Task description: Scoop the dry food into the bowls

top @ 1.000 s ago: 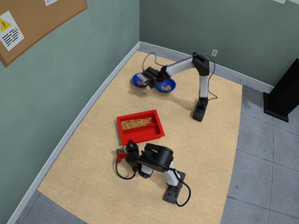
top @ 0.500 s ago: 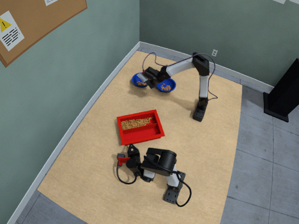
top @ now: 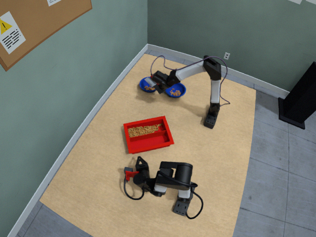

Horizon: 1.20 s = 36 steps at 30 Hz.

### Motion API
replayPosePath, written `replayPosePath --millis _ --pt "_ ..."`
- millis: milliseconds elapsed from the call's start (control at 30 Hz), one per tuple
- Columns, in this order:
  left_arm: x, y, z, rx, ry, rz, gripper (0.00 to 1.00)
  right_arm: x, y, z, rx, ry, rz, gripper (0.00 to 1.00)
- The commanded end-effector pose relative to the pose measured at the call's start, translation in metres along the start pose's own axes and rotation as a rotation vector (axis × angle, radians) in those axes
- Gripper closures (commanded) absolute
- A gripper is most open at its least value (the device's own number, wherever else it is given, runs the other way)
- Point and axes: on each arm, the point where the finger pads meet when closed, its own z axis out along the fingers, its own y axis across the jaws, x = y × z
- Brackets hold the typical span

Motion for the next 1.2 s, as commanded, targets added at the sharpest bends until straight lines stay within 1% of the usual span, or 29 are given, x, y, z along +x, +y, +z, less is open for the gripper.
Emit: replayPosePath --millis 0,433,467,533,733,900,967,1167 --pt "-0.004 -0.01 -0.007 0.011 0.012 0.041 0.73 -0.015 -0.003 -0.003 0.003 -0.045 0.027 1.0" --pt "0.002 -0.007 -0.005 0.004 0.028 0.031 0.73 -0.015 -0.003 -0.003 0.003 -0.045 0.027 1.0" --pt "-0.007 -0.013 -0.003 0.003 -0.002 0.073 0.73 -0.015 -0.003 -0.003 0.003 -0.045 0.027 1.0" --pt "-0.015 -0.012 -0.002 -0.019 -0.033 0.106 0.73 -0.015 -0.003 -0.003 0.003 -0.045 0.027 1.0" --pt "-0.05 -0.028 0.004 -0.098 -0.152 0.293 0.73 -0.015 -0.003 -0.003 0.003 -0.045 0.027 1.0" --pt "-0.074 -0.058 0.006 -0.135 -0.234 0.452 0.73 -0.015 -0.003 -0.003 0.003 -0.045 0.027 1.0" --pt "-0.074 -0.058 0.006 -0.135 -0.234 0.452 0.73 -0.015 -0.003 -0.003 0.003 -0.045 0.027 1.0" --pt "-0.098 -0.098 0.002 -0.183 -0.333 0.629 0.73 -0.015 -0.003 -0.003 0.004 -0.045 0.027 1.0"
